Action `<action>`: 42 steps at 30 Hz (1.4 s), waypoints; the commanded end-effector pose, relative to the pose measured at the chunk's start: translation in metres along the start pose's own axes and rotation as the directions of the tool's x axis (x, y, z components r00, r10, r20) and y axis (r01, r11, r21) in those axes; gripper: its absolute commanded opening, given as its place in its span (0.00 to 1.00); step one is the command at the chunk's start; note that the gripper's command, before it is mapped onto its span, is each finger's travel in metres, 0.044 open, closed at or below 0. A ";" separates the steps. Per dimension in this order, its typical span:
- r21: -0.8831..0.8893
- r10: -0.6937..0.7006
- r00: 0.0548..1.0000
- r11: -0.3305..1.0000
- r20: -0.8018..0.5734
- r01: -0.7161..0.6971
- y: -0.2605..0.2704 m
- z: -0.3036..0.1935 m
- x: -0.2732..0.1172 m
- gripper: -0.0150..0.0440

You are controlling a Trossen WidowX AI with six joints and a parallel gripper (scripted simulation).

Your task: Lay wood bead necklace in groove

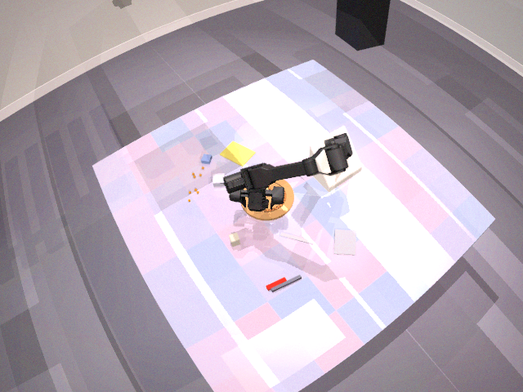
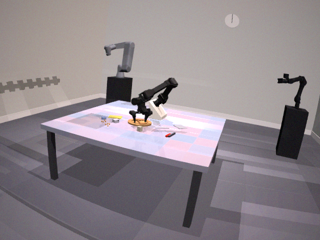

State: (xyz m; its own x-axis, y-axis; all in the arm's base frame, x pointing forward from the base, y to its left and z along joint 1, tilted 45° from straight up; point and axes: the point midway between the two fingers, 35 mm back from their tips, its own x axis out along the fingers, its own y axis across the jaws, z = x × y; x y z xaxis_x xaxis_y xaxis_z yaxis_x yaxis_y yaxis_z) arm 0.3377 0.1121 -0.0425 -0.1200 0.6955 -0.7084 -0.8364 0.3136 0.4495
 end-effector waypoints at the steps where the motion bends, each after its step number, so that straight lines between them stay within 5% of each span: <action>1: 0.003 0.000 1.000 1.000 0.002 0.000 0.000 0.000 -0.002 0.96; 7: 0.216 -0.001 1.000 0.976 0.001 0.001 0.003 -0.010 -0.032 0.69; 12: 0.223 -0.001 1.000 0.975 0.001 0.001 0.003 -0.010 -0.029 0.47; 42: 0.223 0.000 1.000 0.975 0.002 -0.001 0.003 -0.010 0.008 0.46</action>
State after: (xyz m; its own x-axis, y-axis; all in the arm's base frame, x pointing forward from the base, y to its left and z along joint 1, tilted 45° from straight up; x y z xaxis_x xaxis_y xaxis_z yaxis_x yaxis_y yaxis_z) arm 0.3335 0.1084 -0.0473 -0.1067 0.6944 -0.7117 -0.7052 0.4517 0.5465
